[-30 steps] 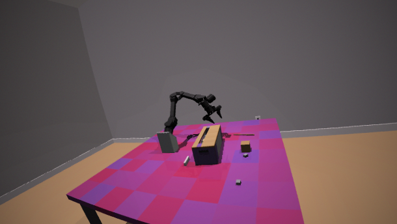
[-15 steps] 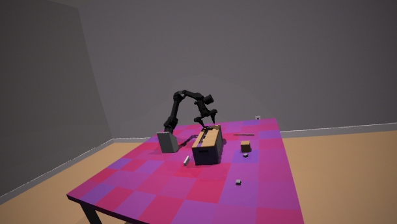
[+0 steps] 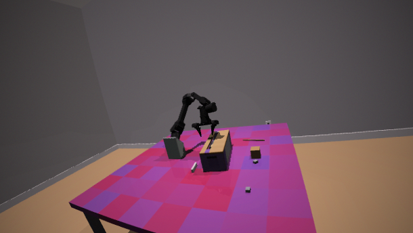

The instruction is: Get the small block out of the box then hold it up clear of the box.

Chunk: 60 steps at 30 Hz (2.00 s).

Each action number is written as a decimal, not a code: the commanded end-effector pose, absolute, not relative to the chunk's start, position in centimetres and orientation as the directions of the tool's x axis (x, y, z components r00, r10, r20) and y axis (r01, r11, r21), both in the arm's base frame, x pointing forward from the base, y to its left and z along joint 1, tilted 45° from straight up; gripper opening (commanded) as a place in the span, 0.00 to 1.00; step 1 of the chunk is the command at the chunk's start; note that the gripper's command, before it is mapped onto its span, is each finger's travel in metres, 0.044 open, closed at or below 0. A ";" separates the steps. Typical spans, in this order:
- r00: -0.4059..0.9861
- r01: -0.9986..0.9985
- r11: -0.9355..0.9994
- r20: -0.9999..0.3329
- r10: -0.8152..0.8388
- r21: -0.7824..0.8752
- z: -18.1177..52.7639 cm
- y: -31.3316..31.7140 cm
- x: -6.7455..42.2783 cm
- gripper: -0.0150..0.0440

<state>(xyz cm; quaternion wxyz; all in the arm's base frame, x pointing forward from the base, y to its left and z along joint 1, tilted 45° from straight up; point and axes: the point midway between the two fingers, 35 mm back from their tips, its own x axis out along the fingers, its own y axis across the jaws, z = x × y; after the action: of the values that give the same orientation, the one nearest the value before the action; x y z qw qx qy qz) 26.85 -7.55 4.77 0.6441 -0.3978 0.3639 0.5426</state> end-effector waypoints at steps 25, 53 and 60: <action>0.133 -0.991 0.084 -0.902 0.410 -0.108 1.6 -5.0 27.0 0.93; 0.135 -0.991 0.079 -0.903 0.408 -0.112 -0.6 -2.9 27.1 0.93; 0.133 -0.991 0.079 -0.903 0.408 -0.110 -1.7 -3.9 27.0 0.93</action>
<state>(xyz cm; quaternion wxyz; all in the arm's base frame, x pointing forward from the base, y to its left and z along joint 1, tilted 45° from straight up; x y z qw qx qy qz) 27.03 -3.34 -1.15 0.6382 -0.3999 0.3641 0.5480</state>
